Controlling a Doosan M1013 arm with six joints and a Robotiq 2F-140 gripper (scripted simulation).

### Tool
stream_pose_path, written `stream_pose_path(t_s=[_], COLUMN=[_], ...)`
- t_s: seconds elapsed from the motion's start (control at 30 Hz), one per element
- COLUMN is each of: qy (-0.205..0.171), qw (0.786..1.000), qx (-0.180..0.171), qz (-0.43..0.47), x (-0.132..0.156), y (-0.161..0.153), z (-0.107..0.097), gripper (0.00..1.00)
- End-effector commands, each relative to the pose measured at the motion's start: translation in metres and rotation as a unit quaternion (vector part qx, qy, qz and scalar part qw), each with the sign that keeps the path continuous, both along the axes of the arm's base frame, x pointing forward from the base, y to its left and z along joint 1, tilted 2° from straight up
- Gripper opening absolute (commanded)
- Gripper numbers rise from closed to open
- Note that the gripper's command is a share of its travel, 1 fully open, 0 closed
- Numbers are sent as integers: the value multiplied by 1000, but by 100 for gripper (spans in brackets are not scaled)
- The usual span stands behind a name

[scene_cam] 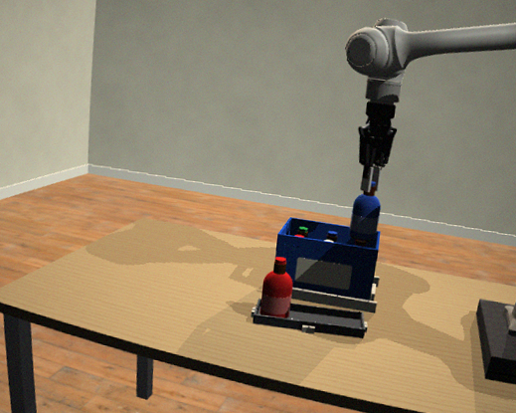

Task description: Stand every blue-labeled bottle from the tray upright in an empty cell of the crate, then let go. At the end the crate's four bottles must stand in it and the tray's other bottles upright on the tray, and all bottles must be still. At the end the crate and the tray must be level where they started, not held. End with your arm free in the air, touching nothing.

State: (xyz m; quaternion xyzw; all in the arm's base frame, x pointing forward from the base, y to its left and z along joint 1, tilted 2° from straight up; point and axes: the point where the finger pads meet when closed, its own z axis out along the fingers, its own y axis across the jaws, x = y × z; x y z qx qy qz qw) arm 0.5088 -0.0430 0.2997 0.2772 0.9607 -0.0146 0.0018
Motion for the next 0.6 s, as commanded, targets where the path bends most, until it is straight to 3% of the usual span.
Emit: stream_pose_path(t_s=[0.0, 0.57], qy=[0, 0], qw=[1000, 1000], qx=[0, 0], qz=[0, 0], x=[0, 0], y=[0, 0], z=[0, -3], gripper=[0, 0])
